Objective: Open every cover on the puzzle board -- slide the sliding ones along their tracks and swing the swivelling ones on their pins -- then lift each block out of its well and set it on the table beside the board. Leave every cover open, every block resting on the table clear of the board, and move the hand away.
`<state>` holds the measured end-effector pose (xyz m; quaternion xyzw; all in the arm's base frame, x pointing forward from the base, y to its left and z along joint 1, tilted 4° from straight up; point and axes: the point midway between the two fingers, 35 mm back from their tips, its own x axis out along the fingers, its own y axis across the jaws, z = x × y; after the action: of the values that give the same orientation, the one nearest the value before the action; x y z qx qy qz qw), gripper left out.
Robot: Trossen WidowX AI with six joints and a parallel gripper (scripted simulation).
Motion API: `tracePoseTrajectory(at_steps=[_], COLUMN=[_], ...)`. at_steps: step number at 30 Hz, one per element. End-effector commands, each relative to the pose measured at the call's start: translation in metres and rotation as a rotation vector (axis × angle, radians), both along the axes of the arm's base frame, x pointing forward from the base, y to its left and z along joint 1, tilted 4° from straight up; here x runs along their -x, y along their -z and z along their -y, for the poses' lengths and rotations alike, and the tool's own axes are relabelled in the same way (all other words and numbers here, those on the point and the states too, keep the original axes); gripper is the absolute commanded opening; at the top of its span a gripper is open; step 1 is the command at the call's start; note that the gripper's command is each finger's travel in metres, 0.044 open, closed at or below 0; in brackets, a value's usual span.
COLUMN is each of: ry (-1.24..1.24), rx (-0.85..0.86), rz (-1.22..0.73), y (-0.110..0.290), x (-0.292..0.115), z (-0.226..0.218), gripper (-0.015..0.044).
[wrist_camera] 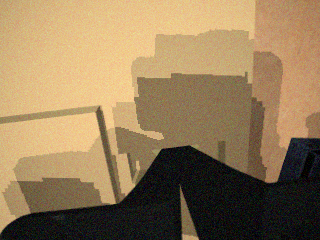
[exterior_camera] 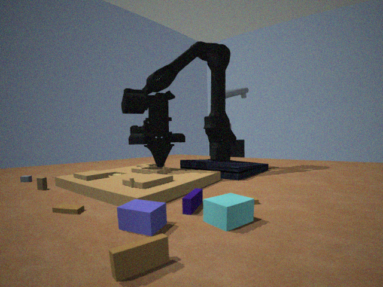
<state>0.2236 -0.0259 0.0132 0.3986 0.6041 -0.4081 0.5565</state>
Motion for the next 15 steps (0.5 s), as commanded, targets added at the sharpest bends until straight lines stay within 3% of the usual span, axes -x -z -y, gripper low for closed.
tracePoseTrajectory(at_steps=[1, 15], ry=[-0.003, -0.003], rx=[0.008, 0.009], rz=[0.009, 0.009], y=[-0.001, 0.000], x=[-0.005, -0.009], z=[0.005, 0.018], gripper=[0.0000, 0.0000])
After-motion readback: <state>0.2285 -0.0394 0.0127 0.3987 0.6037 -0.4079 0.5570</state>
